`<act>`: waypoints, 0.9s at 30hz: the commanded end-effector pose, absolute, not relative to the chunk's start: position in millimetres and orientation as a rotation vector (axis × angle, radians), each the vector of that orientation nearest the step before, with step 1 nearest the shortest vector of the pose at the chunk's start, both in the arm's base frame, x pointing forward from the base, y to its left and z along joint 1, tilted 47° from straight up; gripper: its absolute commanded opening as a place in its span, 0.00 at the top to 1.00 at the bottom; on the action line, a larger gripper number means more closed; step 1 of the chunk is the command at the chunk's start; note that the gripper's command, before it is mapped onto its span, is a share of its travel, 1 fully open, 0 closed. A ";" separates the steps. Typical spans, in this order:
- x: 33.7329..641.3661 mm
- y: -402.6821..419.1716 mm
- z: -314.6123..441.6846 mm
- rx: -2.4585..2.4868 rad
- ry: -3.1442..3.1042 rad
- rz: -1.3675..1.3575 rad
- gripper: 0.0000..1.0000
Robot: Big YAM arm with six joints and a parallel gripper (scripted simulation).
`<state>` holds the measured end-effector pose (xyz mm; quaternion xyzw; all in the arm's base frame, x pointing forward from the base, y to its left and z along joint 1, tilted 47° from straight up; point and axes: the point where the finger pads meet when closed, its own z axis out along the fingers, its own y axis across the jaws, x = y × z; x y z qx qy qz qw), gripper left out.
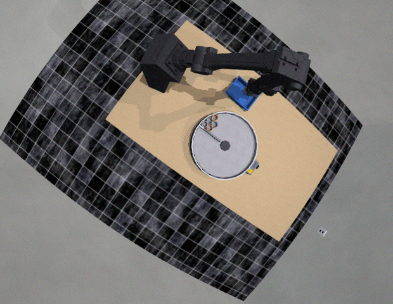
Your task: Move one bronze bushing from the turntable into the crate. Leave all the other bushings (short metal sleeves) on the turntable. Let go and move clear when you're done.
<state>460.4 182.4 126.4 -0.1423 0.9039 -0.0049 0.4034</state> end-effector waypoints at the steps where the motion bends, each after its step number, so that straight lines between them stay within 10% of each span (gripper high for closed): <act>1: 464.6 176.7 116.1 -0.346 2.295 -0.020 1.00; 27: 513.4 184.8 82.2 -0.357 2.284 -0.021 1.00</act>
